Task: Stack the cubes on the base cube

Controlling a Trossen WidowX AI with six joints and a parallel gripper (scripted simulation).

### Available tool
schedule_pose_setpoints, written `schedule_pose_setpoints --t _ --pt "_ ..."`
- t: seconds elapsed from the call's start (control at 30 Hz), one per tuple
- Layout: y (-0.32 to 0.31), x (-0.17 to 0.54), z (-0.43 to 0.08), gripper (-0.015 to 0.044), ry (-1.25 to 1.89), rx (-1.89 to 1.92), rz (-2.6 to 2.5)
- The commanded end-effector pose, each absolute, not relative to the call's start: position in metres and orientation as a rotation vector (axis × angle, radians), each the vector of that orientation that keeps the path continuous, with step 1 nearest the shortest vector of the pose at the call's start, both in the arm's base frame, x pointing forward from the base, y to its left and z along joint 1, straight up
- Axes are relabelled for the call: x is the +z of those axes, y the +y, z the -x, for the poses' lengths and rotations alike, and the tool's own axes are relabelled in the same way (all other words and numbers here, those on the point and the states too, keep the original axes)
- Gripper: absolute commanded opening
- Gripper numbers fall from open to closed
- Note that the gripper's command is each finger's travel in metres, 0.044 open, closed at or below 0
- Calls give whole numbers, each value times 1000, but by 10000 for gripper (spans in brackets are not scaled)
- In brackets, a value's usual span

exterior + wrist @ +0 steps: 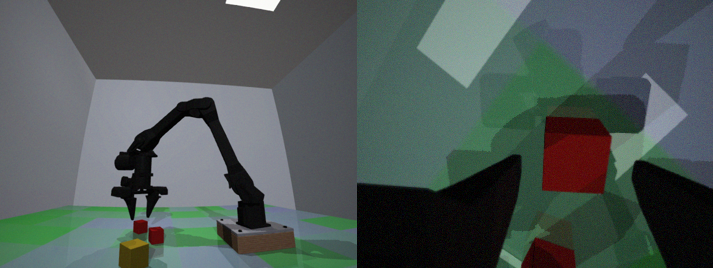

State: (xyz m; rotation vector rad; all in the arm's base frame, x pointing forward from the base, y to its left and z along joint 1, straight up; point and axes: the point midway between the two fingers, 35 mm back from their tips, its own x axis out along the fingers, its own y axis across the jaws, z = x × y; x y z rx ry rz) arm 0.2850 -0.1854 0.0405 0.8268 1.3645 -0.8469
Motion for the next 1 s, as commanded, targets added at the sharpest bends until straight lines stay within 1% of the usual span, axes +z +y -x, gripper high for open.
schedule_pose_setpoints --t 0.0,0.33,0.53,0.7,0.97 --pt "-184 31 -284 265 1371 -847 -838" --pt "-184 17 -284 265 1372 -847 -838" --pt "-184 17 -284 107 1372 -847 -838" --pt "-184 19 -284 105 1371 -847 -838" --pt "-186 43 -287 105 1371 -847 -838"
